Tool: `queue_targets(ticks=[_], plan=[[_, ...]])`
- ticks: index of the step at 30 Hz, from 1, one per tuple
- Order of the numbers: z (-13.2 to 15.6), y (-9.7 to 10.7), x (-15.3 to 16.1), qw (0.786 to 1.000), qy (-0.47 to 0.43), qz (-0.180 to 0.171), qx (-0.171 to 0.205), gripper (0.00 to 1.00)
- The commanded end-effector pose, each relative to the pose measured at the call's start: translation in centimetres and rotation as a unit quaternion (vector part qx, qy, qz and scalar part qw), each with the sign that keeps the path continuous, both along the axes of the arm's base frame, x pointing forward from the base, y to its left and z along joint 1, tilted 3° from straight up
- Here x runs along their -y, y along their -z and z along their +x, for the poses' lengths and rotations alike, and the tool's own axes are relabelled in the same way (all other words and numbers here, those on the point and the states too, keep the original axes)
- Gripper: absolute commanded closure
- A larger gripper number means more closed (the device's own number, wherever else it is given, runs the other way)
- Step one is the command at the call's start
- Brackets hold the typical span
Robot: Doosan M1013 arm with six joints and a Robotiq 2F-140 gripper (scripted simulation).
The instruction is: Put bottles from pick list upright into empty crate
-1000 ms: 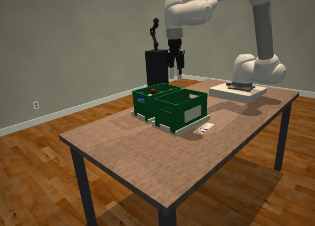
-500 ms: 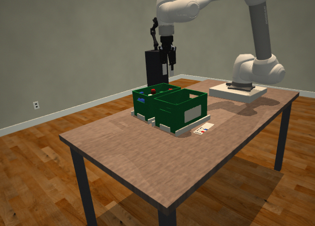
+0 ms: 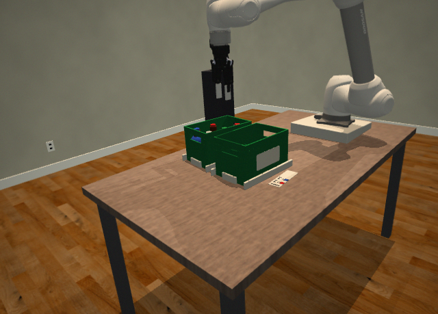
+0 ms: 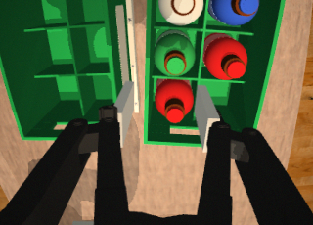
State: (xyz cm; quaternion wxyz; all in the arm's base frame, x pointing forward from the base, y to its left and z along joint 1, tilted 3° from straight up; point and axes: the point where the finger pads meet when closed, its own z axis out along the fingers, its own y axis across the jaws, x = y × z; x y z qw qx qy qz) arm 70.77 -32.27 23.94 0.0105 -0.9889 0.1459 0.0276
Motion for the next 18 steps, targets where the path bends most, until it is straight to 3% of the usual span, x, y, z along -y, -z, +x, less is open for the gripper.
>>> queue_targets(ticks=[1,14,18], plan=[[-0.2,-0.3,1.1,1.000,0.000,0.000,0.000,0.62],[-1.6,-1.9,7.2,1.000,0.000,0.000,0.000,0.62],[-1.6,-1.9,7.4,1.000,0.000,0.000,0.000,0.62]])
